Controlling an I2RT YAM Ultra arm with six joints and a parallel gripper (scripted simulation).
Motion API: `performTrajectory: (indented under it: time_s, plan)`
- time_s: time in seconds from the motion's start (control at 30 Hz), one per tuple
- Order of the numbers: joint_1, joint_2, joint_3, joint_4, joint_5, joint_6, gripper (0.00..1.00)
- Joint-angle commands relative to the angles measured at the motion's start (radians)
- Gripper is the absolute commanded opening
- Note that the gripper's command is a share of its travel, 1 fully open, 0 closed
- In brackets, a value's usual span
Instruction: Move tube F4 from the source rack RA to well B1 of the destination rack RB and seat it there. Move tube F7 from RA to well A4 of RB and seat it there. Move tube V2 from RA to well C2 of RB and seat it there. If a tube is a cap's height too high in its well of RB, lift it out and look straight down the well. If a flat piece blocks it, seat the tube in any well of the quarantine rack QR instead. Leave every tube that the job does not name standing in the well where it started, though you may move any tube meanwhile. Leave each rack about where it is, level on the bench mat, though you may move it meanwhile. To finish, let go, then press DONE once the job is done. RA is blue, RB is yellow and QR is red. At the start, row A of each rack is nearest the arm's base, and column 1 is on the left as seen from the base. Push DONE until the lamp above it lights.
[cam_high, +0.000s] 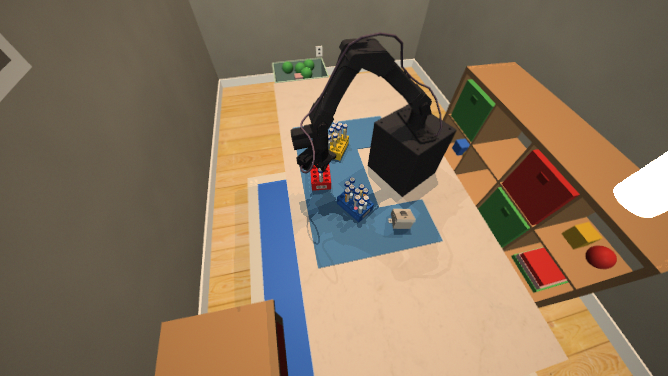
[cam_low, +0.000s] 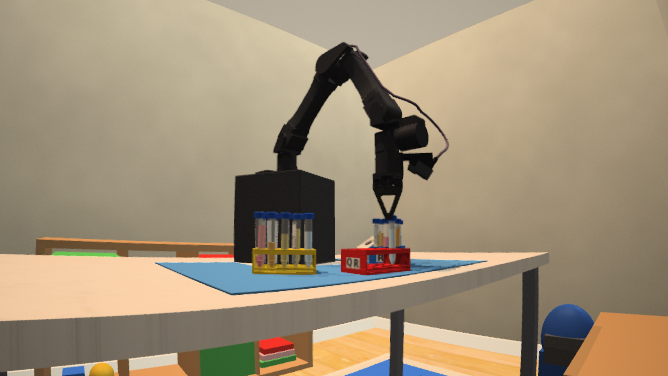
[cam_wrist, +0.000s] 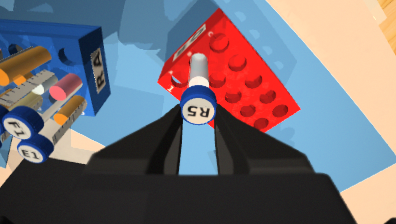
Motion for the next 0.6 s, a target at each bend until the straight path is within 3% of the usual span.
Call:
performTrajectory:
  time_s: [0.0,0.03,0.57]
  plan:
    - [-0.016,0.019,0.015,0.023,0.014,-0.006,0.00]
    - [-0.016,0.019,0.015,0.023,0.014,-0.006,0.24]
    - [-0.016,0.019,0.015,0.023,0.014,-0.006,0.24]
